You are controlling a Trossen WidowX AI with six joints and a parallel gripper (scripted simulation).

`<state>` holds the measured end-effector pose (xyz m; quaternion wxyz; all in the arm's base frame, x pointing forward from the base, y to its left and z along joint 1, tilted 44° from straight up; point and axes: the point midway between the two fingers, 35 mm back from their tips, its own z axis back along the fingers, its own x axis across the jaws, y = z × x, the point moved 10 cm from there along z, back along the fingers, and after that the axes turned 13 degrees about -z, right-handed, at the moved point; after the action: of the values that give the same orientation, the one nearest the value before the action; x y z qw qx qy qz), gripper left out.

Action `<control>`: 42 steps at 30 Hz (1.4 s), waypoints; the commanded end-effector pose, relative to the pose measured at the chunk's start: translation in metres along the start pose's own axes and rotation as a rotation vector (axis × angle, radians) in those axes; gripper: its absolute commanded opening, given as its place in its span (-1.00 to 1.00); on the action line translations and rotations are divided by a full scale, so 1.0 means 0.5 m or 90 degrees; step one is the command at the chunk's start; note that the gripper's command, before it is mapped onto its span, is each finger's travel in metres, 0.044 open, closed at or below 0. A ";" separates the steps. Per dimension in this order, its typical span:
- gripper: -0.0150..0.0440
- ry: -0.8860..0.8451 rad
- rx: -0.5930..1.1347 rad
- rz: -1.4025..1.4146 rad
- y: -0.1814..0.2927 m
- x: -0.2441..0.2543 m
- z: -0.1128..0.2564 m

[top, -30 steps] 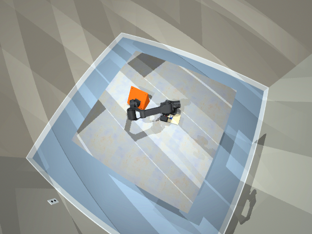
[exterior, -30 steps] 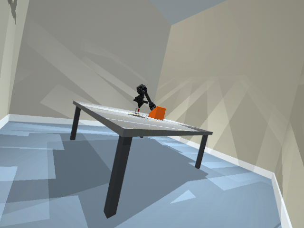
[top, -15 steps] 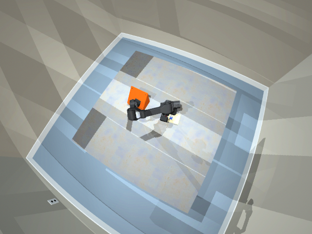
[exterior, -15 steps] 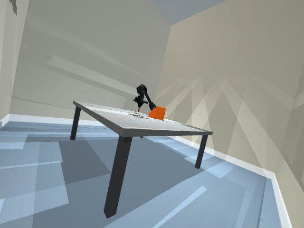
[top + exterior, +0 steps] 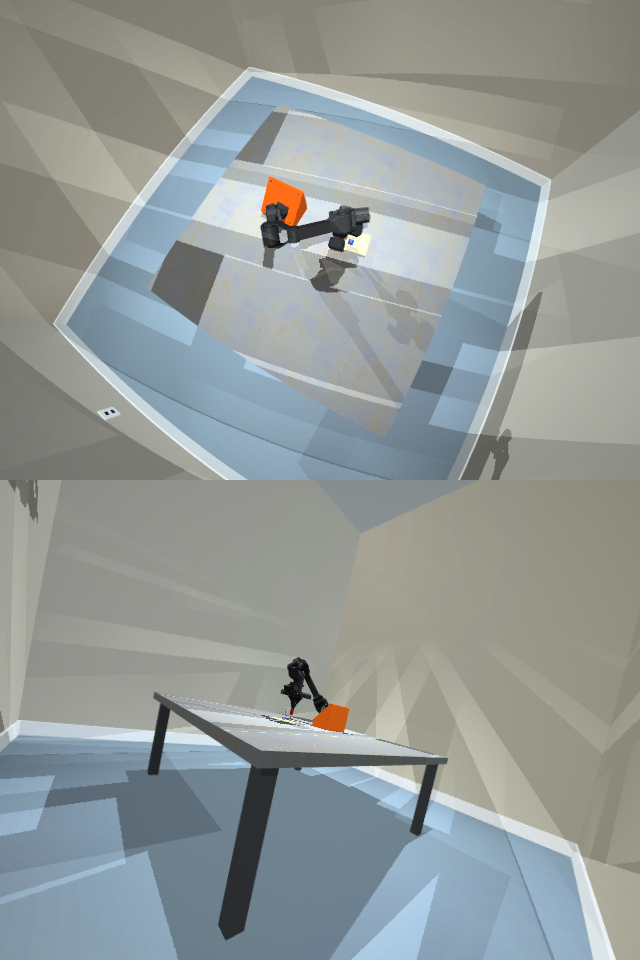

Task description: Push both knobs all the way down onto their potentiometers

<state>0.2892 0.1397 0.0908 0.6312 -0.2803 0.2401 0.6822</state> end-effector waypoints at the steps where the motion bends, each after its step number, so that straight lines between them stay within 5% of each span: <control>1: -0.49 0.003 -0.001 0.003 0.000 0.000 -0.004; 42: -0.49 0.003 -0.001 0.003 0.000 0.000 -0.021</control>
<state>0.2888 0.1357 0.0858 0.6285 -0.2811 0.2398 0.6845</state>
